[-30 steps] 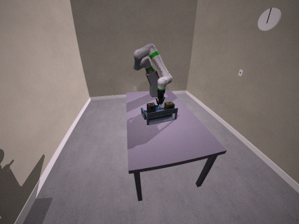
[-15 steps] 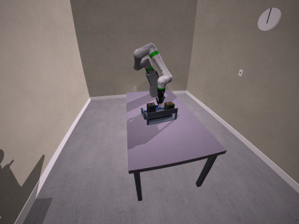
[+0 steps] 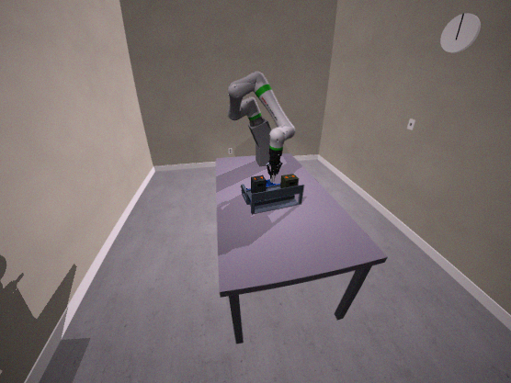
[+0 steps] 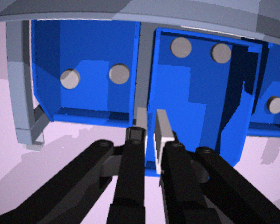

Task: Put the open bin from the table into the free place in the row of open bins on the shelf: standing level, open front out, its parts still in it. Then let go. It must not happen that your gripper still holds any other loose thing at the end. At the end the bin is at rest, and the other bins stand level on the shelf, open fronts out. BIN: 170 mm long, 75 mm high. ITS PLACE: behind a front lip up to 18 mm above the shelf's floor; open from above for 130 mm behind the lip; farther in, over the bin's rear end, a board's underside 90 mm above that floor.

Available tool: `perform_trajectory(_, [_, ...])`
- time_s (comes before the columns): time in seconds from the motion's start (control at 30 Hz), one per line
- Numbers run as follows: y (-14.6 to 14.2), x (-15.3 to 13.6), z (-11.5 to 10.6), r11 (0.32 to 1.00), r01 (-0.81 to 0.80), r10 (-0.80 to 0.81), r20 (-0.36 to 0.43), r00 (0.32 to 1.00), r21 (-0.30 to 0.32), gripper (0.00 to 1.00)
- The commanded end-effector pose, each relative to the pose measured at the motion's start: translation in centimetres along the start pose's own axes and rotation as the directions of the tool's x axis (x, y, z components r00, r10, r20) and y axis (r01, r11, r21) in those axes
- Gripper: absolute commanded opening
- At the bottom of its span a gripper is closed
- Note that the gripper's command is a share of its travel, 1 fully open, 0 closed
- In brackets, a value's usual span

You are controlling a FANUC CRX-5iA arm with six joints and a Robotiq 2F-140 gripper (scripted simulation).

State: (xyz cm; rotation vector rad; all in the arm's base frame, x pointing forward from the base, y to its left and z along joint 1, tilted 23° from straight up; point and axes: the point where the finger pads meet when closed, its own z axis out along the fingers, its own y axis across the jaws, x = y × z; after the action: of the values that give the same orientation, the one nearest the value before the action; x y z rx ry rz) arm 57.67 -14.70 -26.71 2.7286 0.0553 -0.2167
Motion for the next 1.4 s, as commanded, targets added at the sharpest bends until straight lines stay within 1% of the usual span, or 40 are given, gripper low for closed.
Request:
perform_trajectory(0.0, [0.0,-0.1,-0.7,1.0,0.0,0.0,0.0,1.0,0.0,0.06])
perform_trajectory(0.87, [0.0,-0.6,-4.8,1.0,0.0,0.0,0.0,1.0,0.0,0.06])
perform_trajectory(1.37, [0.0,-0.8,-6.2,1.0,0.0,0.0,0.0,1.0,0.0,0.06])
